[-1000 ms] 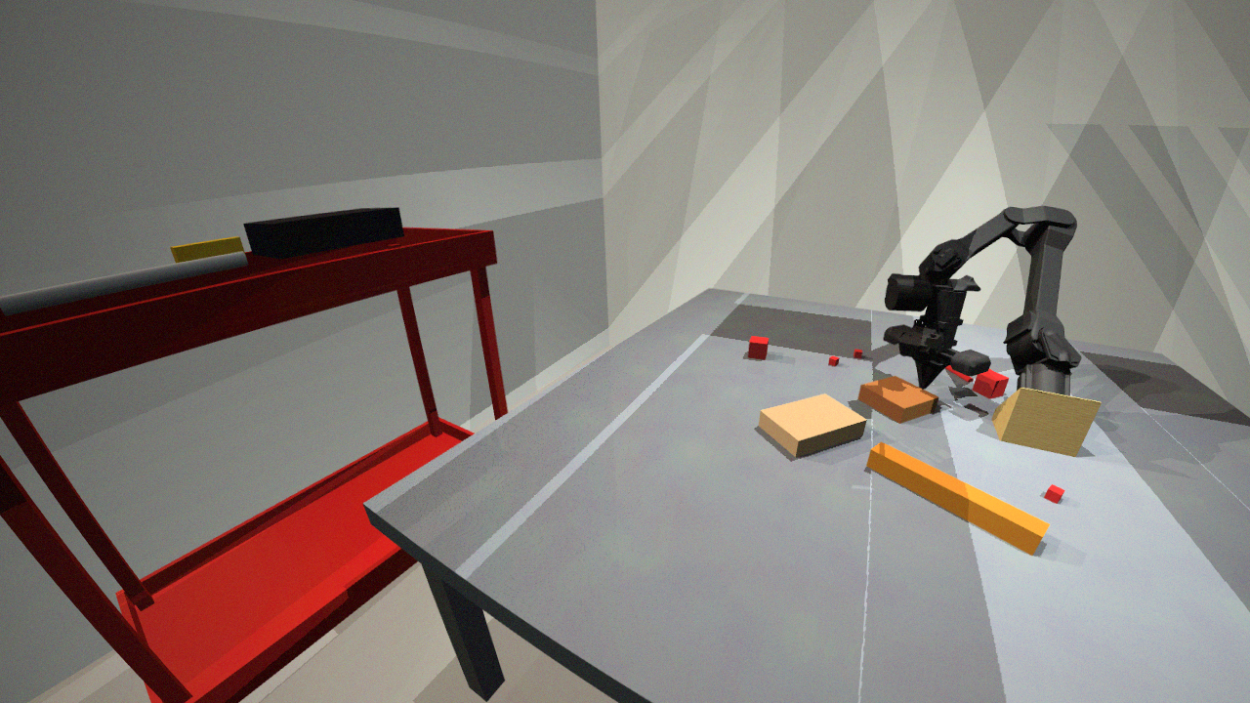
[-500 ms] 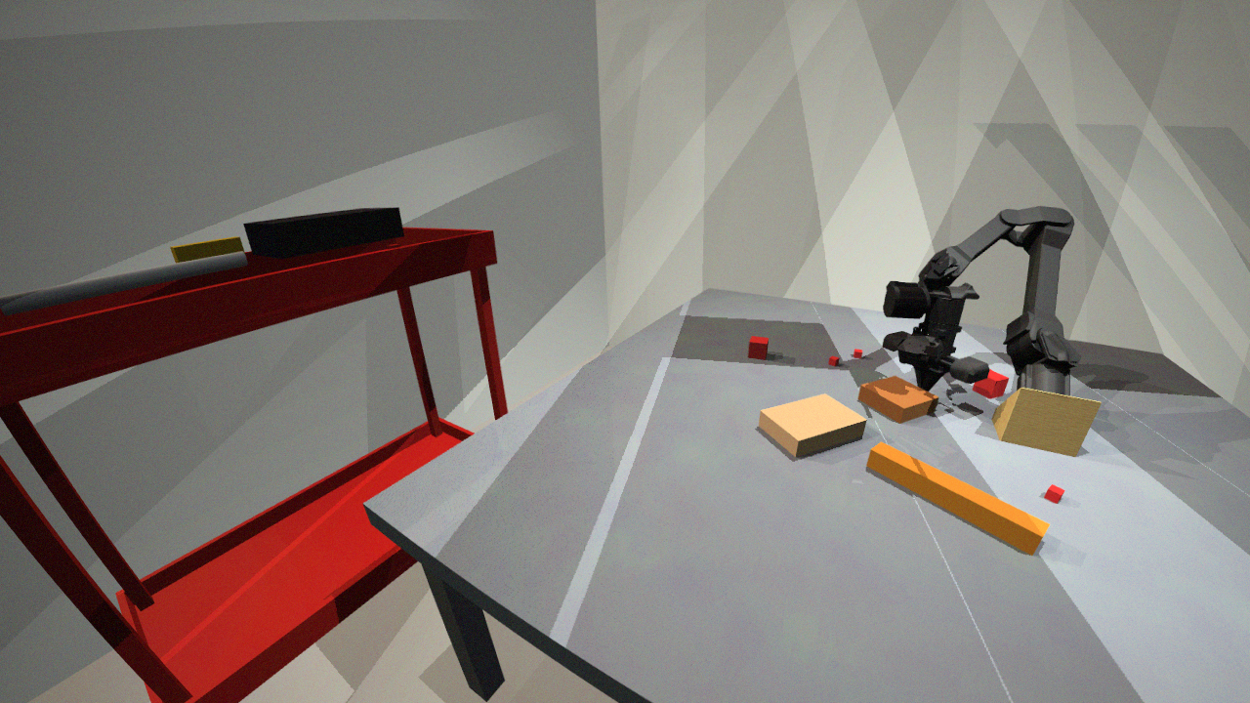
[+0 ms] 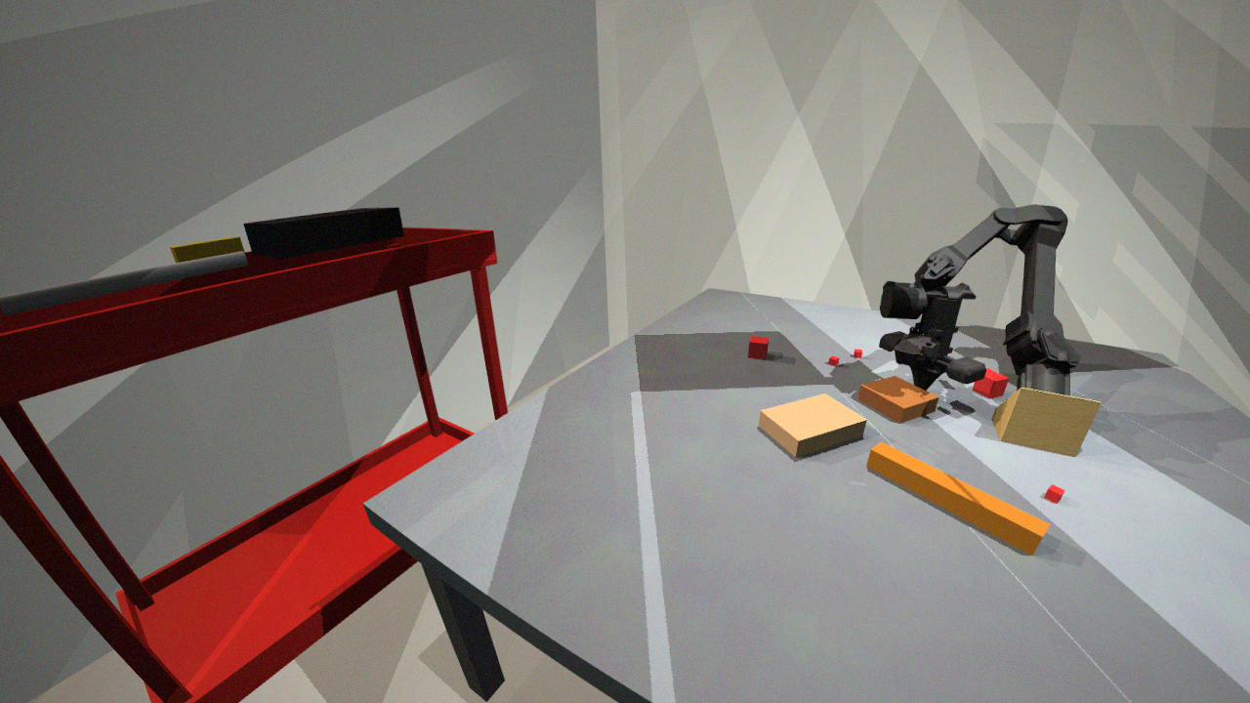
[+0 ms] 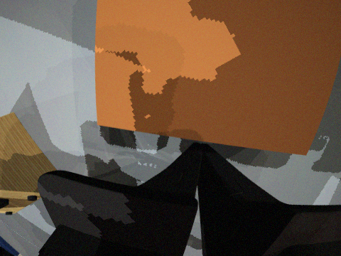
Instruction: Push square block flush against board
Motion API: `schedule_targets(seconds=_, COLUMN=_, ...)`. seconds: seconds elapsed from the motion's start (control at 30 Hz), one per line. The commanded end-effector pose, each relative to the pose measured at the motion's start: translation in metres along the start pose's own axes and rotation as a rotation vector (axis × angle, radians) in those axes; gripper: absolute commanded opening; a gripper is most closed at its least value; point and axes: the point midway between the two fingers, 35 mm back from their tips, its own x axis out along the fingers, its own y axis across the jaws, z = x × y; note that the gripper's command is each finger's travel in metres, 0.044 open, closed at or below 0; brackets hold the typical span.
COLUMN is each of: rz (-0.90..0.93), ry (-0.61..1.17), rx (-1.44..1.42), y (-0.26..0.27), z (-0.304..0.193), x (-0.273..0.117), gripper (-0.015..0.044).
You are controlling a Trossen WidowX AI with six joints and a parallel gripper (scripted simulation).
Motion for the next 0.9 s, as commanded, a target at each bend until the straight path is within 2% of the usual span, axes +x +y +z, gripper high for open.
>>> schedule_targets(seconds=0.0, rz=-0.002, ry=-0.006, rx=0.009, y=-0.002, z=0.004, x=-0.001, gripper=0.0000)
schedule_targets(seconds=0.87, rz=-0.001, ry=-0.008, rx=0.009, y=-0.005, z=0.020, x=-0.002, gripper=0.0000)
